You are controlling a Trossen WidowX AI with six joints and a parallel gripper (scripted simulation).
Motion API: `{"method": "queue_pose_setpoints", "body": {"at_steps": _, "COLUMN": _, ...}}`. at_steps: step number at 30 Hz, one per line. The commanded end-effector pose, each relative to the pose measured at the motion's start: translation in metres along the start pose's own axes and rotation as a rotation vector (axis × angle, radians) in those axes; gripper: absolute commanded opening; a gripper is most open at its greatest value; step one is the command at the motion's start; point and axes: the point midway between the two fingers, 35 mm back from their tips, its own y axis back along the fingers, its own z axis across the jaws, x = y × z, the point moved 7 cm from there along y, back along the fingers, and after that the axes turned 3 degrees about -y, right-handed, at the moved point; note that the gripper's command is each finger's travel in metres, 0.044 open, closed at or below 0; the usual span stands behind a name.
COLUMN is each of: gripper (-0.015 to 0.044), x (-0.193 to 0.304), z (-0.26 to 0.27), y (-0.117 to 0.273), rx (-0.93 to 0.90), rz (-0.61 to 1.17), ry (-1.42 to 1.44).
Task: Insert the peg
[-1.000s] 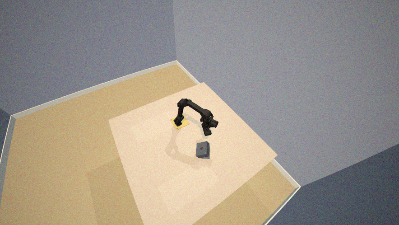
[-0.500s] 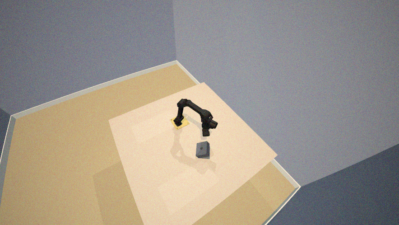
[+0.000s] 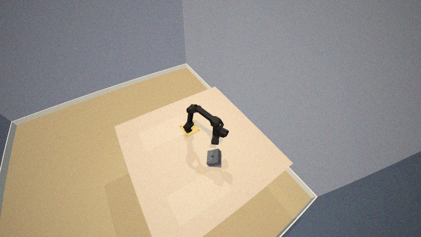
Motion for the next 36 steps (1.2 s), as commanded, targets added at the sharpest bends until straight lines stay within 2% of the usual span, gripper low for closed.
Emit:
{"method": "queue_pose_setpoints", "body": {"at_steps": 1, "gripper": 0.0000, "x": 0.001, "z": -0.003, "y": 0.001, "rx": -0.009, "rz": -0.012, "ry": -0.067}}
{"method": "queue_pose_setpoints", "body": {"at_steps": 36, "gripper": 0.0000, "x": 0.012, "z": -0.029, "y": 0.008, "rx": -0.065, "rz": -0.060, "ry": -0.517}}
